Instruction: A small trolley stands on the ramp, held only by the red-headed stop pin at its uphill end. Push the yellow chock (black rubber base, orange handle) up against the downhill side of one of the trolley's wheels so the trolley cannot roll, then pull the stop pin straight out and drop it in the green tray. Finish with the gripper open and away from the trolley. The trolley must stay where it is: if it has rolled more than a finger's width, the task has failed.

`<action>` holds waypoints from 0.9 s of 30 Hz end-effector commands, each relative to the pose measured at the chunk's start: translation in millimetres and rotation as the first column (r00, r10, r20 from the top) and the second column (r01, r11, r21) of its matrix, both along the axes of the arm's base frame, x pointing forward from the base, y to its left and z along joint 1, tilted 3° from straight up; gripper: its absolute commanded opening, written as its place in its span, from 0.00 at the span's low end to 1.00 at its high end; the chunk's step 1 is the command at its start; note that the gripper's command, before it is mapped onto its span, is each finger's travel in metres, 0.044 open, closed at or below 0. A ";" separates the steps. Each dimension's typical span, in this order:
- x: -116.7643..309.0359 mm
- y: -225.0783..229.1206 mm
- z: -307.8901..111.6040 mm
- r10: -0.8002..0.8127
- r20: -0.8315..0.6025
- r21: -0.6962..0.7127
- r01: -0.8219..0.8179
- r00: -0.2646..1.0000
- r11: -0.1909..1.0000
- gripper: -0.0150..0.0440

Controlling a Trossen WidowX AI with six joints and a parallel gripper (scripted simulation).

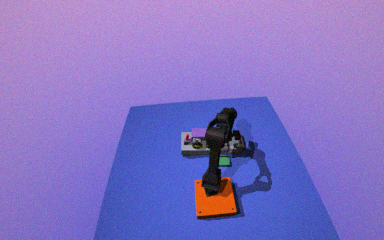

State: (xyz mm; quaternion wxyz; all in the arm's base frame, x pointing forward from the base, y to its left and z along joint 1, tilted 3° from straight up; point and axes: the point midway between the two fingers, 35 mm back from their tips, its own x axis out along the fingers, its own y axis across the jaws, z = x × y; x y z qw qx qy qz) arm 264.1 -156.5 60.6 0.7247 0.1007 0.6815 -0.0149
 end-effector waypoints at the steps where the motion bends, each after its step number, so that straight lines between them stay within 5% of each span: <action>1: 0.1 -0.2 0.0 0.000 0.000 0.000 0.000 1.000 1.000 0.34; 7: 0.1 -0.2 0.0 0.000 0.000 0.000 0.000 1.000 1.000 0.58; 27: -4.2 -7.3 55.9 0.000 0.000 0.006 0.000 1.000 1.000 0.58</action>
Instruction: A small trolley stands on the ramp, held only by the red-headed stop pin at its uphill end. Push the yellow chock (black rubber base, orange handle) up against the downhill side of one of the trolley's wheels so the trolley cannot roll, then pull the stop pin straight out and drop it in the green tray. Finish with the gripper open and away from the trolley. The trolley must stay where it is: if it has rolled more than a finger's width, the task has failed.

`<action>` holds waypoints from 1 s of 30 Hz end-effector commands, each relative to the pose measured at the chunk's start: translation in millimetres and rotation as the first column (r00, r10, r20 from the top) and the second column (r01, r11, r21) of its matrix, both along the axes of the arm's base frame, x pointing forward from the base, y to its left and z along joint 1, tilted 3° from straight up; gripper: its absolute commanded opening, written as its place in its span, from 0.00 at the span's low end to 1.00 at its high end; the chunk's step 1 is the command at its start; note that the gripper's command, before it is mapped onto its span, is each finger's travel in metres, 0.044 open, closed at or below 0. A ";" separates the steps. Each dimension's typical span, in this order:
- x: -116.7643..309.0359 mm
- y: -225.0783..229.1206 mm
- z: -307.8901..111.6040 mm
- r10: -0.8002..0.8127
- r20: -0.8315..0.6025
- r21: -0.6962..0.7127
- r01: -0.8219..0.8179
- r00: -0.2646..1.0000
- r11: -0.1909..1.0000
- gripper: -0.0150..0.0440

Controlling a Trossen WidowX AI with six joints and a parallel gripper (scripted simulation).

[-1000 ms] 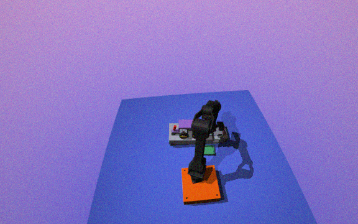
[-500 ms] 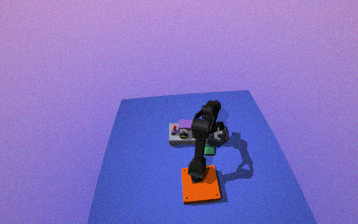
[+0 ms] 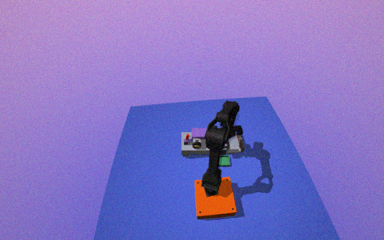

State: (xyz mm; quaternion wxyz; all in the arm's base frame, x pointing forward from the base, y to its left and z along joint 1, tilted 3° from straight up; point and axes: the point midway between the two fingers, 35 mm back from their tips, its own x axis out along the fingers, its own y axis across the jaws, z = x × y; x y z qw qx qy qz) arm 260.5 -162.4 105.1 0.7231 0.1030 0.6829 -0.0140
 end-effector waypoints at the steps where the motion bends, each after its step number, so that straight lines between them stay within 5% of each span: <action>1: -0.8 -1.7 13.5 0.002 0.004 0.001 -0.002 1.000 1.000 0.58; 6: -0.1 -0.9 5.6 0.000 0.001 -0.001 0.000 1.000 1.000 0.75; 10: 6.4 2.4 11.2 -0.082 0.019 -0.001 0.082 0.996 0.997 0.58; 30: 49.5 76.8 38.7 -0.682 -0.077 0.123 0.686 0.727 0.717 0.58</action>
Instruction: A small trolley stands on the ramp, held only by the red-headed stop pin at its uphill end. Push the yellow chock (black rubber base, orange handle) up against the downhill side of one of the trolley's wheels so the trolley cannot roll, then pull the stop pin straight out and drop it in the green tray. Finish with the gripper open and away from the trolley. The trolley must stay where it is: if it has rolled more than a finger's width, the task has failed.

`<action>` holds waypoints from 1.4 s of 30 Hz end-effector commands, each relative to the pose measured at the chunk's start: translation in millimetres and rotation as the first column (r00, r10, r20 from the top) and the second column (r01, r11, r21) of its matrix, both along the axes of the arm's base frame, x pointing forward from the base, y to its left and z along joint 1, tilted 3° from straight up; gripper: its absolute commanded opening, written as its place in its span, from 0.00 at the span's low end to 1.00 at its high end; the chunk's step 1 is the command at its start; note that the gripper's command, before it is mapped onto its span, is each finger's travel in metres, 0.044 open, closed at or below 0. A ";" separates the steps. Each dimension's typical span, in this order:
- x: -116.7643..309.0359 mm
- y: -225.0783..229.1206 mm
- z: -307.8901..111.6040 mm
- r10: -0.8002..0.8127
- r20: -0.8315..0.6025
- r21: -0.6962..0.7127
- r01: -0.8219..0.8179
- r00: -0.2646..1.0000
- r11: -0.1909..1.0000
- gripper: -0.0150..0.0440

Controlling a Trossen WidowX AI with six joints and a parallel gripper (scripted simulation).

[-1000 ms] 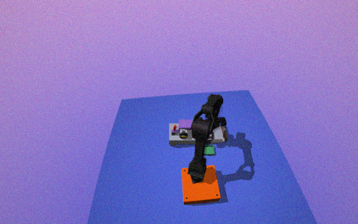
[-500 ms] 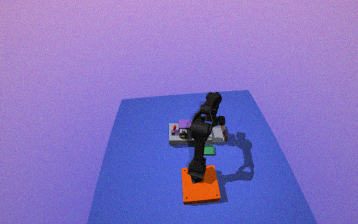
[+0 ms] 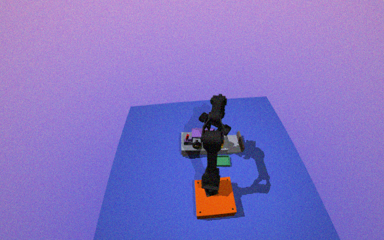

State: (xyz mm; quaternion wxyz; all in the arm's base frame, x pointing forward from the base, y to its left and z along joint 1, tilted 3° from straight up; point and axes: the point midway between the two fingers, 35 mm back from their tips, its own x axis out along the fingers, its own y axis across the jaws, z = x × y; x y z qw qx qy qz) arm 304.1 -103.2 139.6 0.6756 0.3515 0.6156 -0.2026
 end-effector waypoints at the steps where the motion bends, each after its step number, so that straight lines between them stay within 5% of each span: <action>1: 7.4 22.4 5.2 -0.149 -0.032 0.052 0.151 0.988 0.987 0.58; 22: 19.3 127.4 26.7 -0.701 -0.325 0.126 0.764 0.635 0.633 0.58; 42: 21.0 134.3 15.1 -0.712 -0.336 0.122 0.778 0.616 0.616 0.58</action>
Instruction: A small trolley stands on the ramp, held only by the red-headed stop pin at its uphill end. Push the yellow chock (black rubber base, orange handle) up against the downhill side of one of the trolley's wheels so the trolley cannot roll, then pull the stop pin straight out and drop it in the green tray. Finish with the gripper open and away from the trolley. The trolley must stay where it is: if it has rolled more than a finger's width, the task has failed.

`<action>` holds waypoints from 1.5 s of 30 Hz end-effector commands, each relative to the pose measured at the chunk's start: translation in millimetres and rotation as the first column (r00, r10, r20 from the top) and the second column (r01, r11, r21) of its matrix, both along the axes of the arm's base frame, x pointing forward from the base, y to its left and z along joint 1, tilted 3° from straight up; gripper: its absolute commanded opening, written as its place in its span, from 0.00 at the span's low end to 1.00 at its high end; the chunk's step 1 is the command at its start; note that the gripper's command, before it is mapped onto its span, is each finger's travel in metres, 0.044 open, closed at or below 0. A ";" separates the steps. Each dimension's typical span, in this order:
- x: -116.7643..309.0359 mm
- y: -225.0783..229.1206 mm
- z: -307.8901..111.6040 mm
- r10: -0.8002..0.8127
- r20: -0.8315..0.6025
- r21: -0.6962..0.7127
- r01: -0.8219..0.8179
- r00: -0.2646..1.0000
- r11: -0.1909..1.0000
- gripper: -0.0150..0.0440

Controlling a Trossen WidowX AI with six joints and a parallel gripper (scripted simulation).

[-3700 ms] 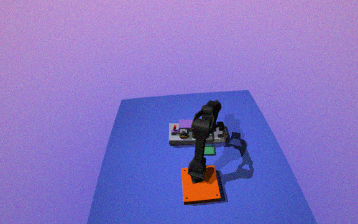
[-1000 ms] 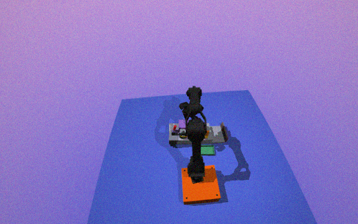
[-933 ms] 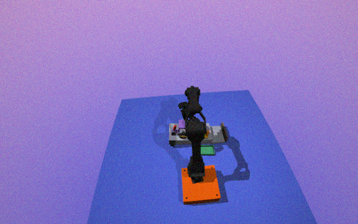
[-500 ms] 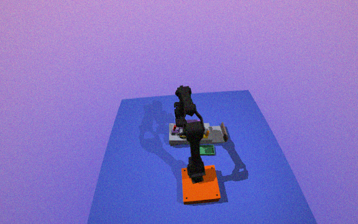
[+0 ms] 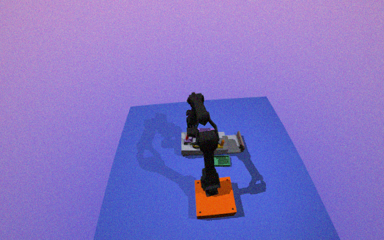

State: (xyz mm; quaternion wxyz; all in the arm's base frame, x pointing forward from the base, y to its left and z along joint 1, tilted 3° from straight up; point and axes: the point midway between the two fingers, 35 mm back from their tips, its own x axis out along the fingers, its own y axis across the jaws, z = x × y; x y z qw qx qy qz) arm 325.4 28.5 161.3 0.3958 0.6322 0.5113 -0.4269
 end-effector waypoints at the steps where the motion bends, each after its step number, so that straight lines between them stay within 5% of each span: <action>1: -0.1 3.1 -8.0 -0.002 -0.008 0.004 0.002 1.000 1.000 0.58; 45: 5.5 19.6 -55.6 -0.002 -0.008 0.005 0.002 1.000 1.000 0.58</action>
